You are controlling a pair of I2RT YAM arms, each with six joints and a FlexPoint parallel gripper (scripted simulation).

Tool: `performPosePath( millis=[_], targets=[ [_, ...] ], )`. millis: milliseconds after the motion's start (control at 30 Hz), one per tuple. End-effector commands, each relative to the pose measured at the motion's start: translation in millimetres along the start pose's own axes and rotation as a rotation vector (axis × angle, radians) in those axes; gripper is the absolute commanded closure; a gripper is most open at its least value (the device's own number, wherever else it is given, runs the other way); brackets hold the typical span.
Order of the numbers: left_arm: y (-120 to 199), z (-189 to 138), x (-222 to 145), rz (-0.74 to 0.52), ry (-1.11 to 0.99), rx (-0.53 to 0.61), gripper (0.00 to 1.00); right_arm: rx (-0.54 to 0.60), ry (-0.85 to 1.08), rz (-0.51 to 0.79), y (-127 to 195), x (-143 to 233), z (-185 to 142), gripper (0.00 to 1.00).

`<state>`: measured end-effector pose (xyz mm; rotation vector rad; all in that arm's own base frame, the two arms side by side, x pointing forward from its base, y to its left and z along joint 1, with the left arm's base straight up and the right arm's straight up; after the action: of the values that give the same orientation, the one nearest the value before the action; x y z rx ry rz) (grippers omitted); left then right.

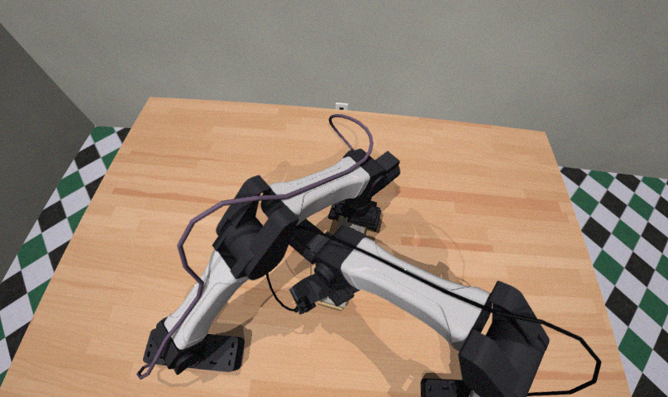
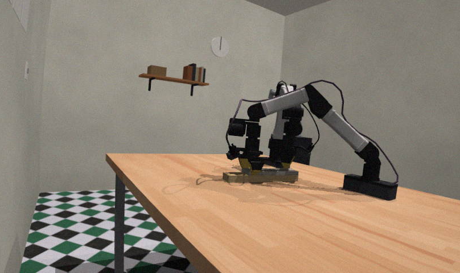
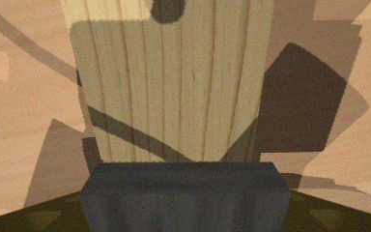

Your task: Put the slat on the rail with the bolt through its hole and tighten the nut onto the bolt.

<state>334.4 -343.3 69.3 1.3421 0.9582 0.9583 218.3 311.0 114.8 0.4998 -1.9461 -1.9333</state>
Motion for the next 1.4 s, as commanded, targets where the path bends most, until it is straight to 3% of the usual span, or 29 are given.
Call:
performPosePath(
  millis=[0,900,1367],
  targets=[
    [6.9,2.2,0.1,-0.007,-0.004,-0.018,0.33,-0.007,0.003,-0.008,4.0,-0.3,1.3,0.85],
    [6.9,2.2,0.1,-0.007,-0.004,-0.018,0.33,-0.005,-0.005,-0.005,4.0,0.2,1.0,0.86],
    [6.9,2.2,0.1,-0.007,-0.004,-0.018,0.33,-0.007,-0.461,-0.004,2.9,0.5,0.7,0.86]
  ],
)
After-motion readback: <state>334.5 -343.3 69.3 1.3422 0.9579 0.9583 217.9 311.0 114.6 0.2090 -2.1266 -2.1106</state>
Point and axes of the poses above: on each arm, the point where the finger pads meet when closed, its own y axis back along the fingers, its own x axis across the jaws, z = x × y, the point moved 8 cm from there along y, back along the fingers, and after that the axes turned 6 degrees about -y, right-handed, at the moved point
